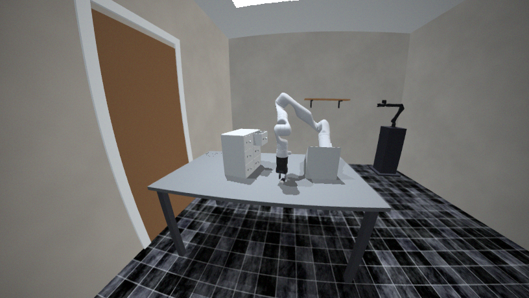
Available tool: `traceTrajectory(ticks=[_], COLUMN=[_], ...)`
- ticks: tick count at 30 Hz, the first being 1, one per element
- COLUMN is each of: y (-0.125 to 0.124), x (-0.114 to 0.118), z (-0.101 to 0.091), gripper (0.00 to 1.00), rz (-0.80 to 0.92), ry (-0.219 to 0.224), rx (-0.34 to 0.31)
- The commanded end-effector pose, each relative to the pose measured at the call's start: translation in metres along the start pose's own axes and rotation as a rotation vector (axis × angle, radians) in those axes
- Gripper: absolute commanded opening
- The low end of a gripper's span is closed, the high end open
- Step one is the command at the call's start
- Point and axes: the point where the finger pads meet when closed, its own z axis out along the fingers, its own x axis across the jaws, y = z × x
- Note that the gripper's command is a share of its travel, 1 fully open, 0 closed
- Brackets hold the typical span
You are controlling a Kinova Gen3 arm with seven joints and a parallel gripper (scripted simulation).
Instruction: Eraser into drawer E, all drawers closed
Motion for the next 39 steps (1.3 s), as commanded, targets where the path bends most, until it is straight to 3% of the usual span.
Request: traceTrajectory(ticks=[1,21,39], y=[0.001,0.001,0.001], x=[0.0,0.0,0.0], z=[-0.001,0.0,0.019], gripper=[0.75,0.75,0.75], rz=[0.0,0.0,0.0], ry=[-0.001,-0.001,-0.001], rx=[-0.002,-0.002,-0.002])
